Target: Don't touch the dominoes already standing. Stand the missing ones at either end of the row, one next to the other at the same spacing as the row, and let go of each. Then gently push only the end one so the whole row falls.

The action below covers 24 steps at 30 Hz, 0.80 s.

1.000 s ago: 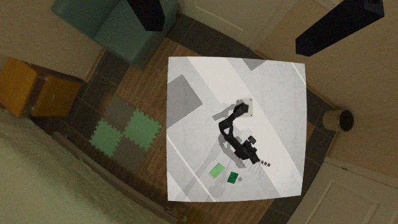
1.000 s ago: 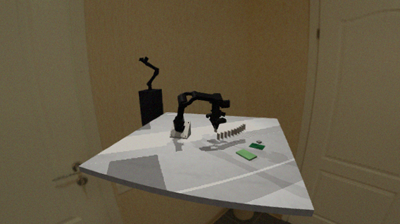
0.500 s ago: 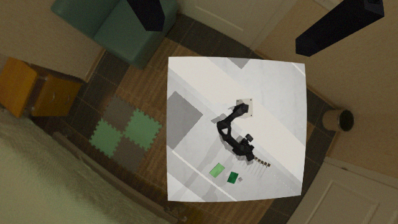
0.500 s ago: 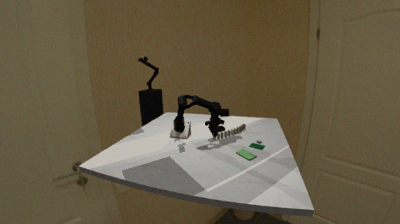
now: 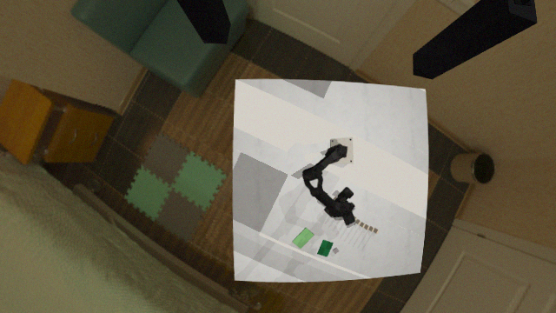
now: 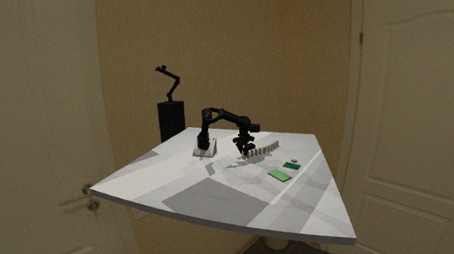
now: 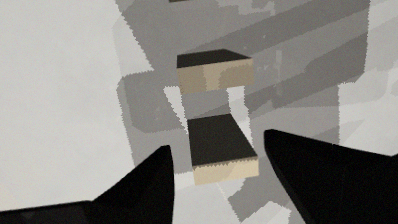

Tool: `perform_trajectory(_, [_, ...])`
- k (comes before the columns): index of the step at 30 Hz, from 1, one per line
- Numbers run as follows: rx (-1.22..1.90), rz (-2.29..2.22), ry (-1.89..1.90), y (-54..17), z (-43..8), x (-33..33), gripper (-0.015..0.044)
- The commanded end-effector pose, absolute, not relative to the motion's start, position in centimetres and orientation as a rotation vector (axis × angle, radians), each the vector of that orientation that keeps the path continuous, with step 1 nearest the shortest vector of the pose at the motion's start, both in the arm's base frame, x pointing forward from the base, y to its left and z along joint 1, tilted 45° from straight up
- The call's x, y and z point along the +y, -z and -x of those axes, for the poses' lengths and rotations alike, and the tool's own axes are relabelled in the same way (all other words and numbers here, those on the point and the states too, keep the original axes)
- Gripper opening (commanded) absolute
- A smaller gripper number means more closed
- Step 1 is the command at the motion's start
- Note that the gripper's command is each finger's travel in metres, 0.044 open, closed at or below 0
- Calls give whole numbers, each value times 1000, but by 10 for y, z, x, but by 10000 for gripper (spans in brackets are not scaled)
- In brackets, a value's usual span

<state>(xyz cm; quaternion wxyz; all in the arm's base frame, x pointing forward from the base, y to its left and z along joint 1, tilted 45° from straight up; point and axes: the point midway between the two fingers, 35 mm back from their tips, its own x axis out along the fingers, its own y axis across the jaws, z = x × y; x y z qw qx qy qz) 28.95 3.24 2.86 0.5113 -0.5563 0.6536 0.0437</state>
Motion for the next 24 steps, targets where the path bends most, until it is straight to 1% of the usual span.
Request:
perform_trajectory(1, [1570, 1344, -104, -29, -290, 32, 317])
perform_trajectory(5, [1570, 1344, -104, -29, -290, 32, 422])
perform_trajectory(6, [1570, 1344, -104, -29, -290, 32, 440])
perform_trajectory(10, [1569, 1343, -107, -35, -291, 39, 440])
perform_trajectory(14, [1569, 1336, -116, -72, -288, 80, 440])
perform_trajectory(18, [1574, 1336, -112, -113, -274, 116, 440])
perform_trajectory(24, [1575, 1337, -110, -121, -271, 121, 440])
